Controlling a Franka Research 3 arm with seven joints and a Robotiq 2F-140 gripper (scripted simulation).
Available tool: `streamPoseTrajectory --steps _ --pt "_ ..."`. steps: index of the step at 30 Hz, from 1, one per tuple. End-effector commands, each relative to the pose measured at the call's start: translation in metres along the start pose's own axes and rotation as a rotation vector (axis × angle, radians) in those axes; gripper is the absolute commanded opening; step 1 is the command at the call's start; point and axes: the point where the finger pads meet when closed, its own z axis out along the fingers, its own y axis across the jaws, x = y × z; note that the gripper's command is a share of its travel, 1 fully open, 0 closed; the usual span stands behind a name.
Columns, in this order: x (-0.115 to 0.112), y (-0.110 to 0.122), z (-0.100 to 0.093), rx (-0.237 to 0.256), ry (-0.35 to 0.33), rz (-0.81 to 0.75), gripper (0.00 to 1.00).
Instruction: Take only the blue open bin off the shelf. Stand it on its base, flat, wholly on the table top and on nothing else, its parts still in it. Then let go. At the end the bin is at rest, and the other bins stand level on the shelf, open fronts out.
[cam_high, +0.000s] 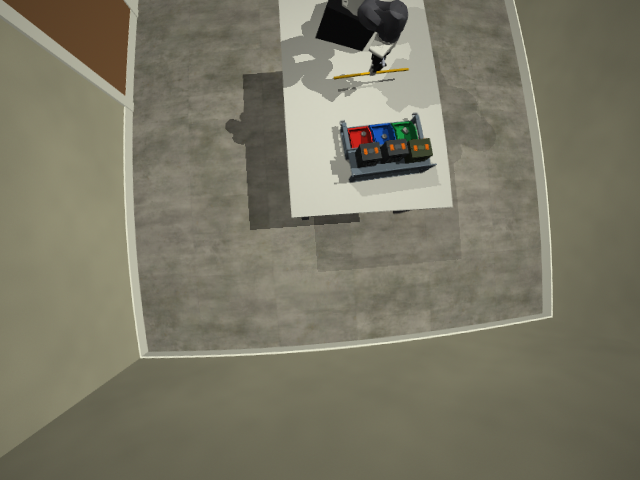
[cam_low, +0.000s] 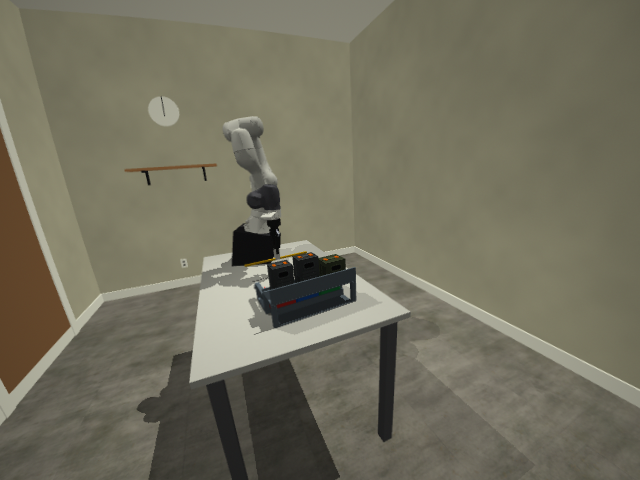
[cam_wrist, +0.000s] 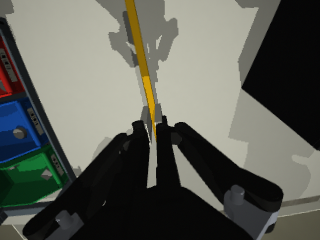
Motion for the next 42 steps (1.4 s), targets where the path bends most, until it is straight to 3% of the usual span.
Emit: streamPoseTrajectory --steps 1,42 --pt "-0.003 -0.001 -0.003 0.028 -0.007 0.035 0.00" --pt "-0.003 -0.018 -0.003 0.028 -0.007 0.035 0.00"
